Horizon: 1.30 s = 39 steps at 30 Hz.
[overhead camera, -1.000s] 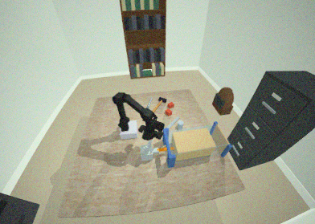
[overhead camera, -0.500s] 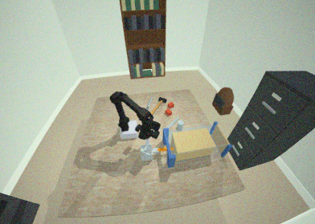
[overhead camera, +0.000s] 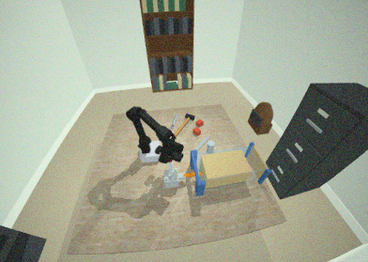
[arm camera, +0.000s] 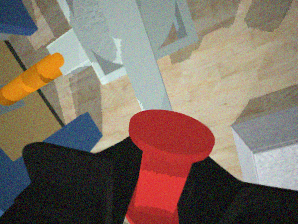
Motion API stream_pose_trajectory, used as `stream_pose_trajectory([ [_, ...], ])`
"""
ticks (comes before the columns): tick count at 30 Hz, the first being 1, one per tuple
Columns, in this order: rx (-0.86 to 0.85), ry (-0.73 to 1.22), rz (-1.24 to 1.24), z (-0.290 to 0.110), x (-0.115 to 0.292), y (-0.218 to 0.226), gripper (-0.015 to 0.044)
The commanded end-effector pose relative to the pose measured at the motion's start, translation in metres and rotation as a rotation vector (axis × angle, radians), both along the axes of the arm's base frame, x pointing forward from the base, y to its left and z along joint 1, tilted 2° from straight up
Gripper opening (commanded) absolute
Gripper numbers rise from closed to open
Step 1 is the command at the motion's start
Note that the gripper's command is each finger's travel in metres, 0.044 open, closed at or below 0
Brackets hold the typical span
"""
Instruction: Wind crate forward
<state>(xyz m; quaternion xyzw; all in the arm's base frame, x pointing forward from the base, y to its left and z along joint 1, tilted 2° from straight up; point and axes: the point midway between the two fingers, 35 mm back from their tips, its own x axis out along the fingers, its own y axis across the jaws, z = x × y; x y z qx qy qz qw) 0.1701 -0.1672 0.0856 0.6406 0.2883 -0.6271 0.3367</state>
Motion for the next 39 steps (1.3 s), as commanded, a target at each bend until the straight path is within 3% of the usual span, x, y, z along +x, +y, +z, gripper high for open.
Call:
stream_pose_trajectory([
  [1, 0.008, 0.028, -0.014, 0.0, -0.017, 0.002, 0.0],
  [39, 0.006, 0.033, -0.014, 0.0, -0.074, -0.019, 0.0],
])
